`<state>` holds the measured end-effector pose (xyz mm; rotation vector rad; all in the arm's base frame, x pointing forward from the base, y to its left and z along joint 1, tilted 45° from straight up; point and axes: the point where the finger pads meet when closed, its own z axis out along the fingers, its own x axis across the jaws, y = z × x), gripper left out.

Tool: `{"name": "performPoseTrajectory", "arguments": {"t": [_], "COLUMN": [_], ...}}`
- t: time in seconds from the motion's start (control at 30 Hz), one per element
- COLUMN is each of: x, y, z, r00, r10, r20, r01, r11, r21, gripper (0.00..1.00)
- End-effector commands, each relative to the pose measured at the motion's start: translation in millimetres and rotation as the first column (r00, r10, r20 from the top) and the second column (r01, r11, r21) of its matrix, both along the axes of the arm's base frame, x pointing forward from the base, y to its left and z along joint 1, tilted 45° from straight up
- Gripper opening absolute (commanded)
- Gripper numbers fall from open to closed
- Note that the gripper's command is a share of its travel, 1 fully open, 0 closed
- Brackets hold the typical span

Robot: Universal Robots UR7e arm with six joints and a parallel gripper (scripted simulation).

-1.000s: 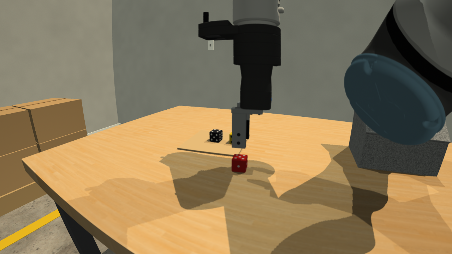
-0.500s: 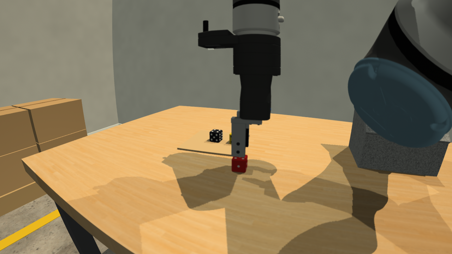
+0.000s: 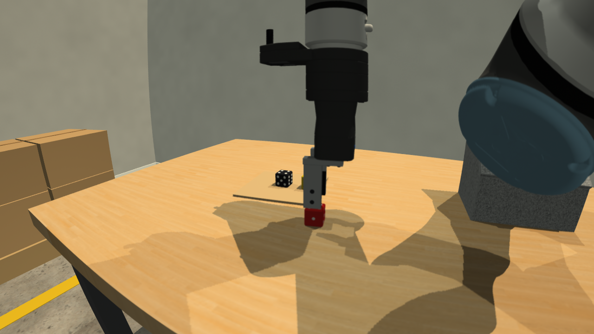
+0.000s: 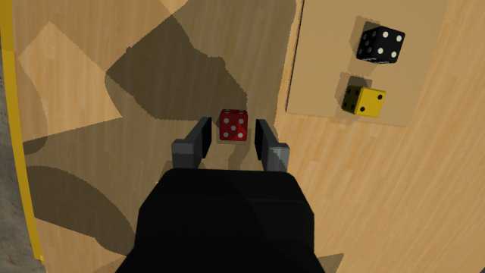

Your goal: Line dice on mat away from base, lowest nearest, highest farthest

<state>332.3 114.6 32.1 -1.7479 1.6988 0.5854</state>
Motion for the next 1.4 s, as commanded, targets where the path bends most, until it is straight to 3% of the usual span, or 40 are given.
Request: {"name": "performPoseTrajectory", "arguments": {"t": [0.0, 1.03, 1.37], "x": [-0.3, -0.3, -0.3], "y": [0.7, 0.9, 9.4], "z": [-0.4, -0.5, -8.4], "r00": [1.000, 1.000, 1.000], "r10": [0.001, 0.001, 0.001], "r20": [-0.001, -0.001, -0.003], "r01": [-0.001, -0.001, -0.001], "r11": [1.000, 1.000, 1.000], "r21": [0.001, 0.001, 0.004], "gripper": [0.79, 0.79, 0.79]}}
